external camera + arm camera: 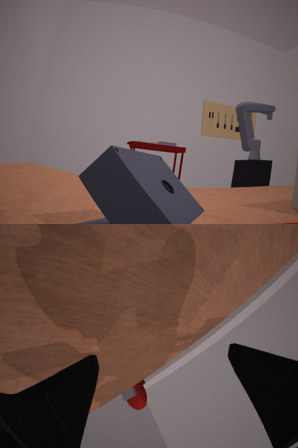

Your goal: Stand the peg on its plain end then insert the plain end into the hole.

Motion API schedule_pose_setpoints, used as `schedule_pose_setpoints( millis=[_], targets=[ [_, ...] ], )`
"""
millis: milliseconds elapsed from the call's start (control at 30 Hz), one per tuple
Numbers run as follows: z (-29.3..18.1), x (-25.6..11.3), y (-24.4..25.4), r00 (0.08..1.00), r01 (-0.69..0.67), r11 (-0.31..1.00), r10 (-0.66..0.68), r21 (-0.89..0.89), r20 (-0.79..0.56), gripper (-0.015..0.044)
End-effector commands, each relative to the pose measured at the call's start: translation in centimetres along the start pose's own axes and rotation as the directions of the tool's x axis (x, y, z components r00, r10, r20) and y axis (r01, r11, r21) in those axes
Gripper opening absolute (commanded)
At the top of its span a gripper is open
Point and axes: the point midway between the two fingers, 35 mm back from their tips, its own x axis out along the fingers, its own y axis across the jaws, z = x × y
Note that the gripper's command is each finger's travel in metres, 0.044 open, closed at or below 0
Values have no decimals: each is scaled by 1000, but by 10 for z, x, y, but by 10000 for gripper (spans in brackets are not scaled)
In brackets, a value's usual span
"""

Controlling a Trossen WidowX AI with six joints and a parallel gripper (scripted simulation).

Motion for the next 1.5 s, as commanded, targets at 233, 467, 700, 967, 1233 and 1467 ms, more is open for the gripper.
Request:
schedule_pose_setpoints(
  millis=[233,467,700,967,1233,1467],
  targets=[
    [-32,18,14,1000,-12,992,15,129,-18,440],
    [-53,29,24,999,-19,977,26,214,-31,440],
    [-74,39,36,998,-24,955,39,295,-45,440],
    [-98,49,51,997,-31,924,58,381,-60,440],
    [-121,58,69,994,-38,887,81,460,-75,440],
    [-140,65,87,991,-46,853,106,520,-86,440]
  ],
)
